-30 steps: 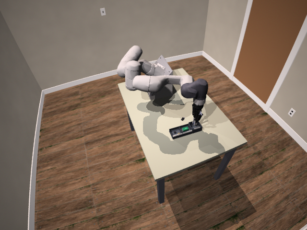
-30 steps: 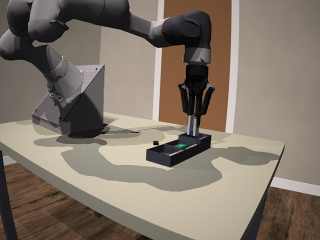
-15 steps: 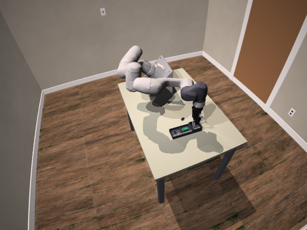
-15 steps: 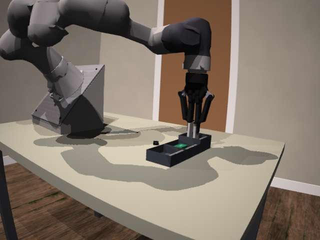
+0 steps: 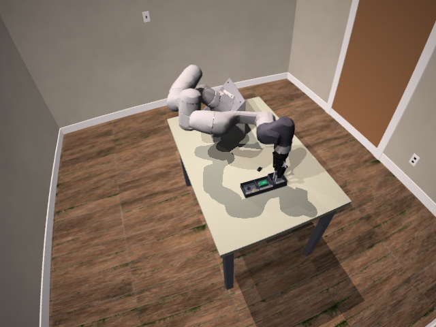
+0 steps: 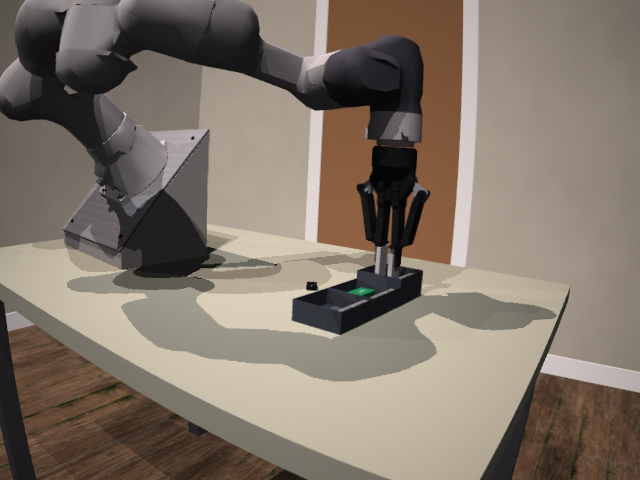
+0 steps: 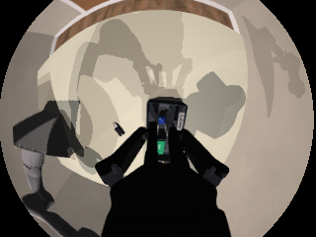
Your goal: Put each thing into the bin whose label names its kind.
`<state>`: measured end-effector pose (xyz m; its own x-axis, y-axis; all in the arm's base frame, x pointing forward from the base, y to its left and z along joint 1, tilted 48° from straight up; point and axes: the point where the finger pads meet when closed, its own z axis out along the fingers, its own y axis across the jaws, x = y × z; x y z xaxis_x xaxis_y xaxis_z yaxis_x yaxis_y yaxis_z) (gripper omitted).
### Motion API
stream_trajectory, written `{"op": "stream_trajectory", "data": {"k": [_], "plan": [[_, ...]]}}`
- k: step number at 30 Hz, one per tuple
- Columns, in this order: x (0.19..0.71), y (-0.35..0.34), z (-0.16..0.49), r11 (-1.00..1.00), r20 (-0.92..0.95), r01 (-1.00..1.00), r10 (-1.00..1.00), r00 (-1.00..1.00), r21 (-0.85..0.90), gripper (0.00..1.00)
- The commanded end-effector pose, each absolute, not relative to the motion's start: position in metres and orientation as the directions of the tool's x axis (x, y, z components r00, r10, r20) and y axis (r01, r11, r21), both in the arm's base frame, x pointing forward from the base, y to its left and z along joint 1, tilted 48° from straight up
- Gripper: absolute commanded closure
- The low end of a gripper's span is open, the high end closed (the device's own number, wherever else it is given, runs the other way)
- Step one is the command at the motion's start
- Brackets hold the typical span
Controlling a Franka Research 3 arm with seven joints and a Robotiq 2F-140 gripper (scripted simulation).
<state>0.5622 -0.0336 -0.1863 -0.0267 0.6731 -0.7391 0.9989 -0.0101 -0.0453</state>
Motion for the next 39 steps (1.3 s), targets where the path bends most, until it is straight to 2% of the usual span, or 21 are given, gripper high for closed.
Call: {"op": "stream_trajectory", "data": {"k": [1,39], "plan": [[0.563,-0.035,-0.187,-0.014,-0.739,0.999,0.673,-0.020,-0.040,0.81],[0.564,-0.015,-0.169,-0.014,-0.739,0.999,0.673,-0.020,-0.040,0.81]]}}
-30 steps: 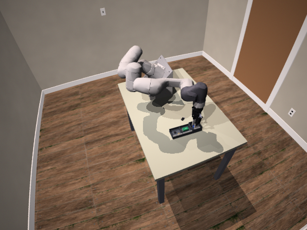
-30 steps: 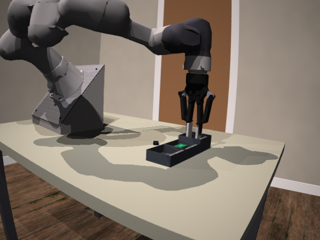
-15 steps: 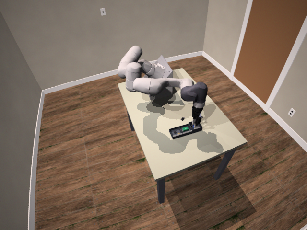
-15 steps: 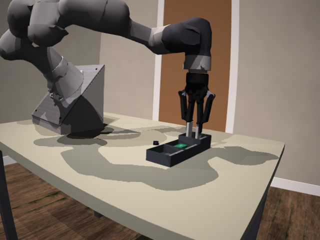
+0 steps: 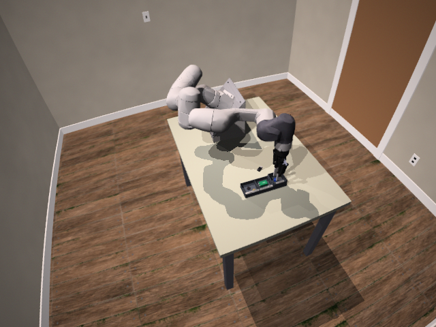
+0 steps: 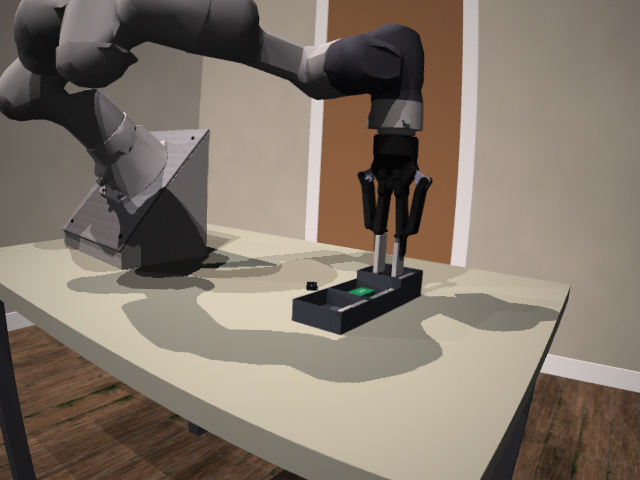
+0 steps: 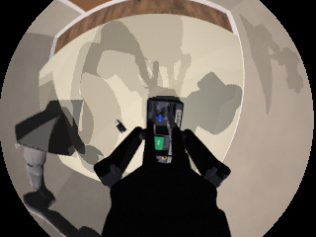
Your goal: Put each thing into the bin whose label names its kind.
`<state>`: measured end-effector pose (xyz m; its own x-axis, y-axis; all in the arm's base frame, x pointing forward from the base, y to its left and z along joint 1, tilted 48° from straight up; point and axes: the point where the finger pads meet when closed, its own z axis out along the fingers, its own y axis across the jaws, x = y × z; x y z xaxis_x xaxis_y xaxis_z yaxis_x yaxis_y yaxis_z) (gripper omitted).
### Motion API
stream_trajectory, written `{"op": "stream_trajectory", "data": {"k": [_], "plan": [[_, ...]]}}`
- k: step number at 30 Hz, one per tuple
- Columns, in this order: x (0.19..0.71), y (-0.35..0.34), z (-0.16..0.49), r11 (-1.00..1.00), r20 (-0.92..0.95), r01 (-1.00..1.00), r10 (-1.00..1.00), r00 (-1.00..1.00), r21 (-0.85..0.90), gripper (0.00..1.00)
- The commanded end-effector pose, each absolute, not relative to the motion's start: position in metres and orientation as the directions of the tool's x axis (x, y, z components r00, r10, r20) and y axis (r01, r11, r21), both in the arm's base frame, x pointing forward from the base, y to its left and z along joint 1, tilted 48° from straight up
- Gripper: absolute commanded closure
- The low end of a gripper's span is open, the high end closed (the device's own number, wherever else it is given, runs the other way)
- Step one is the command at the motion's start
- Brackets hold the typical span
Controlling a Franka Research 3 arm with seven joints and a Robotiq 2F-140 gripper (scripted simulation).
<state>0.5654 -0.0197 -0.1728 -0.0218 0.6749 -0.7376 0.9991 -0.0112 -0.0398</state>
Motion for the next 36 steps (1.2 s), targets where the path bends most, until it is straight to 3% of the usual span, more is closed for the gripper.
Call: {"op": "stream_trajectory", "data": {"k": [1,36], "plan": [[0.564,-0.014,-0.168,-0.014,-0.739,0.999,0.673,-0.020,-0.040,0.81],[0.565,0.003,-0.153,-0.014,-0.739,0.999,0.673,-0.020,-0.040,0.81]]}}
